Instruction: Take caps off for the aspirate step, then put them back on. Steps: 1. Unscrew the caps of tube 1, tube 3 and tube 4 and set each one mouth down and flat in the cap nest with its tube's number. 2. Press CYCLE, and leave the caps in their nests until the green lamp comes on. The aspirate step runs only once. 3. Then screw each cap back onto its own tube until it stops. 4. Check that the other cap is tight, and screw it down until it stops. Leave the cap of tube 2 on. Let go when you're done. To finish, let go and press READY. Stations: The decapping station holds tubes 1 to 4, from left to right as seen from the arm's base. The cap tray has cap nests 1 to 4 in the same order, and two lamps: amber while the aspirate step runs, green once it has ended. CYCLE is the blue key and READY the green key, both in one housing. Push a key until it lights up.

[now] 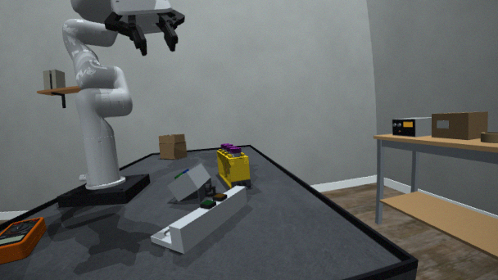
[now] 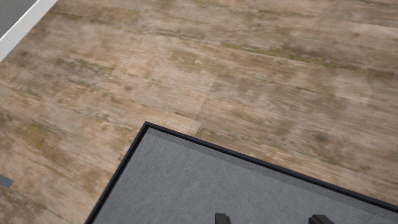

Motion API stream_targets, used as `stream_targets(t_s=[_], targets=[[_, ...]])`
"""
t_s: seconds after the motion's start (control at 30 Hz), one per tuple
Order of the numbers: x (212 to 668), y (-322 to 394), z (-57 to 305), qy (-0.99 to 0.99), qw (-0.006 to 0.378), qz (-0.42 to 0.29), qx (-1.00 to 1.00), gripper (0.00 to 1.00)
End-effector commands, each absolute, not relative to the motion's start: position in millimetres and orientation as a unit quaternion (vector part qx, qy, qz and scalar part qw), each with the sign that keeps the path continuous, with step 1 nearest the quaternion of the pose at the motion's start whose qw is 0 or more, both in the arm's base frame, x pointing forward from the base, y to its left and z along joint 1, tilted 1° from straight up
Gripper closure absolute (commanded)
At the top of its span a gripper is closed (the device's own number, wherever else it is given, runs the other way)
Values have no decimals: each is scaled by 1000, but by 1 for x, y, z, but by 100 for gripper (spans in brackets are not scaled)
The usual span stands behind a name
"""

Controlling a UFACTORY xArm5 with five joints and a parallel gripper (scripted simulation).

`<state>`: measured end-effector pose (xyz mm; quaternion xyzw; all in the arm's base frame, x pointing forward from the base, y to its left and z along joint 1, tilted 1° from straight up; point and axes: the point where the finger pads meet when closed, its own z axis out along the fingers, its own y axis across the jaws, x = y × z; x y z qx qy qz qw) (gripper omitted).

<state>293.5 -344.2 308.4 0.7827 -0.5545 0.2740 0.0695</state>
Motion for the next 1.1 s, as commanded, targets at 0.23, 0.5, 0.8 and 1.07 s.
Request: stream_targets(t_s=[0.23,0.5,0.8,1.07], targets=[[322,-315,279,-576,26,230,784,54],[336,-295,261,-589,8,198,783,54],[352,-266,236,-602,-6,165,782,54],[362,-244,219,-614,-15,130,779,54]])
